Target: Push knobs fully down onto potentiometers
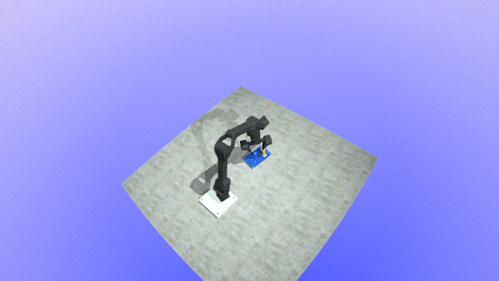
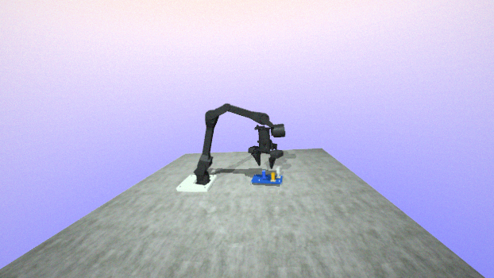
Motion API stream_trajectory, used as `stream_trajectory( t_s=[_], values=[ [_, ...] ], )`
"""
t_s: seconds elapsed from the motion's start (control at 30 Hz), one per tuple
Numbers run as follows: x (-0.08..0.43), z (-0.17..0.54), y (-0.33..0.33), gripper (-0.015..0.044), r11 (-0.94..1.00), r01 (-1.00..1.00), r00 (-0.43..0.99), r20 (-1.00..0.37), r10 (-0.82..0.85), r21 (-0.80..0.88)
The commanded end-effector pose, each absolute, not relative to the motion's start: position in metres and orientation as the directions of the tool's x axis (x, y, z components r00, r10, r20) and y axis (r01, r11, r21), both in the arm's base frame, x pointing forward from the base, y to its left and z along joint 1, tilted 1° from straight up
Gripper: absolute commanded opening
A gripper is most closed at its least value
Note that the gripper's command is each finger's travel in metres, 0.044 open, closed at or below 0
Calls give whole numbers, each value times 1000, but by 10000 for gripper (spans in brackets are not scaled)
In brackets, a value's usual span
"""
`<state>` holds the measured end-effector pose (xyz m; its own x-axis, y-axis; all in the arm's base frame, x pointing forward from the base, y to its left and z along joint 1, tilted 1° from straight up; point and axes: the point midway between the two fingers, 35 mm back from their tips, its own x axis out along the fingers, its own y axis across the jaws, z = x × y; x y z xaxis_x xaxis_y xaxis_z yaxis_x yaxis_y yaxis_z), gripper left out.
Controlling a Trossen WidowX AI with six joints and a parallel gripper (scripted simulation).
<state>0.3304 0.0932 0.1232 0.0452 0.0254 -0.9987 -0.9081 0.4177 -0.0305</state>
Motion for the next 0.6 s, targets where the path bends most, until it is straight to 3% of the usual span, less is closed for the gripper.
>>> stream_trajectory(
  t_s=[0.0,0.27,0.57],
  values=[
    [298,133,87,440,426,-904,50,-998,26,-35],
    [207,129,64,440,424,-905,45,-999,8,-37],
    [200,127,62,440,423,-905,45,-999,6,-38]
  ],
)
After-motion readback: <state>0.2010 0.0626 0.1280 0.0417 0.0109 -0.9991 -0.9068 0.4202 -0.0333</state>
